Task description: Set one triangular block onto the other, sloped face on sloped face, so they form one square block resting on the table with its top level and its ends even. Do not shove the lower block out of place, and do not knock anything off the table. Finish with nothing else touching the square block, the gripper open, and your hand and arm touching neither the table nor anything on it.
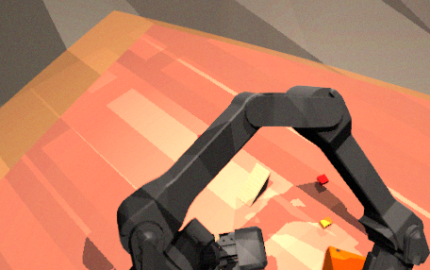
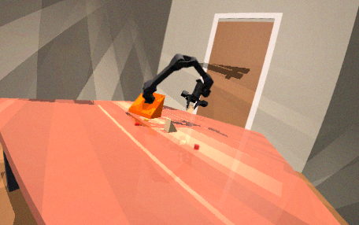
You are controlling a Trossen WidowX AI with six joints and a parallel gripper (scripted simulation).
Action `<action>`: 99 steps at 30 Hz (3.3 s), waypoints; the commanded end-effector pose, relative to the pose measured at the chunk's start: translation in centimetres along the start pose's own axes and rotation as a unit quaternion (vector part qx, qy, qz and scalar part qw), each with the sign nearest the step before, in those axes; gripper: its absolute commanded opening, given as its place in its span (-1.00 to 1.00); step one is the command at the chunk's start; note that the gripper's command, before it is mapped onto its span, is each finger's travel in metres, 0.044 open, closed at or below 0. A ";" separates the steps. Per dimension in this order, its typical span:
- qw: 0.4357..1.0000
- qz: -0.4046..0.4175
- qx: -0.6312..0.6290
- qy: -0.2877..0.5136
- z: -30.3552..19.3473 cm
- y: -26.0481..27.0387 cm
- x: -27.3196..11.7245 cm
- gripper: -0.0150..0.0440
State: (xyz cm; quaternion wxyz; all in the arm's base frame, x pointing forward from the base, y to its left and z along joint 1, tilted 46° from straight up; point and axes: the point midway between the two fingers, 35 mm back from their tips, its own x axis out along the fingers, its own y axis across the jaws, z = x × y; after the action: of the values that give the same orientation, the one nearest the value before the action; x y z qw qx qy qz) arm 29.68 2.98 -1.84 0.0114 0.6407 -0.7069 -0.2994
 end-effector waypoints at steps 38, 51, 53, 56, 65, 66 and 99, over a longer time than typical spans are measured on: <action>0.761 -0.006 -0.648 -0.021 -0.2 0.0 0.0 -0.49; 0.598 -0.014 -0.801 -0.025 -0.2 0.0 0.0 -0.49; 0.570 -0.015 -0.821 -0.026 -0.2 0.0 0.0 -0.49; 0.527 -0.017 -0.849 -0.026 -0.2 0.0 0.0 -0.49; 0.459 -0.020 -0.888 -0.027 -0.3 0.0 0.0 -0.49; 0.459 -0.020 -0.888 -0.027 -0.3 0.0 0.0 -0.49; 0.853 -0.010 -0.521 -0.035 -3.1 0.6 1.1 -0.49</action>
State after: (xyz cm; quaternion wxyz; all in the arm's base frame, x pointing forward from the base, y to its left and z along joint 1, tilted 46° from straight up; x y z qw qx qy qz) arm 30.07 0.77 0.06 0.3431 0.5147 -0.4094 -0.6706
